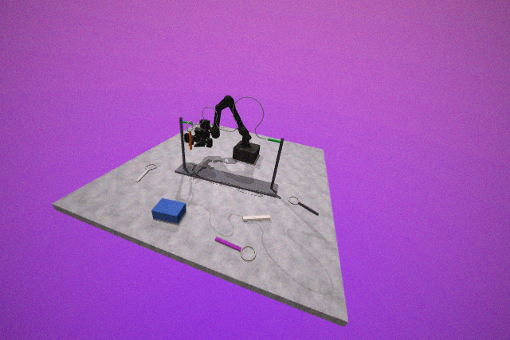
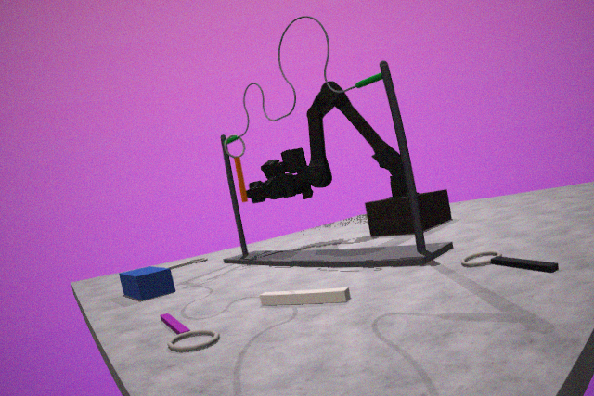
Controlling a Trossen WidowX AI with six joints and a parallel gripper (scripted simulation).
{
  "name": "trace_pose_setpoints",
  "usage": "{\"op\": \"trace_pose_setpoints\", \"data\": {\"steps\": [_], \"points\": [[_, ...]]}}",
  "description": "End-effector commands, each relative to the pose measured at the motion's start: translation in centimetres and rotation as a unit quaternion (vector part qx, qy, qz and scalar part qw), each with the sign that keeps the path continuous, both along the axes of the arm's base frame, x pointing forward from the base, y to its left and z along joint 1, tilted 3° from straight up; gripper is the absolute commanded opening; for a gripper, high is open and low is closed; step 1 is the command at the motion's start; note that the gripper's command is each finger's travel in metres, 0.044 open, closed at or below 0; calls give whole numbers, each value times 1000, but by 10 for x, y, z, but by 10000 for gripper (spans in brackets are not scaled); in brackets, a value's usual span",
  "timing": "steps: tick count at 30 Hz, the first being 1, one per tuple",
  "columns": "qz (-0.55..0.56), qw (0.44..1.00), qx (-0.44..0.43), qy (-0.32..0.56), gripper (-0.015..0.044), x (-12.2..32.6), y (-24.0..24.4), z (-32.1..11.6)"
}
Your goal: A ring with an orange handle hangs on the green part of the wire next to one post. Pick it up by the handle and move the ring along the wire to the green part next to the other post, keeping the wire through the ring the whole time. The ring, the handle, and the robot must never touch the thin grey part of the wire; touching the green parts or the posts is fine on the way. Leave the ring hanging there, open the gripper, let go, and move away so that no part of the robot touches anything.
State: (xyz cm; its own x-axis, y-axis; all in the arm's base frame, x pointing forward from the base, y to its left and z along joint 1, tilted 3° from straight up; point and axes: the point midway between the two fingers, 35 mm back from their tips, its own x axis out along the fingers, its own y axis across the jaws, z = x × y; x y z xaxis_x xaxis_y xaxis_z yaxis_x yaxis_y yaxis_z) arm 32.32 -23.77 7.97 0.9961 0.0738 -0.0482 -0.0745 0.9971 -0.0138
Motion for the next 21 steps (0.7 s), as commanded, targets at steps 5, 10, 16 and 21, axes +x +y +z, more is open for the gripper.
{"op": "trace_pose_setpoints", "data": {"steps": [5, 10, 16, 21], "points": [[-1, 1000, 1, -1, 160, 15, -1, 1], [-1, 1000, 1, -2, 160, 23, 0, 0], [-1, 1000, 1, -3, 160, 33, 1, 0], [-1, 1000, 1, -3, 160, 41, 3, 0]]}}
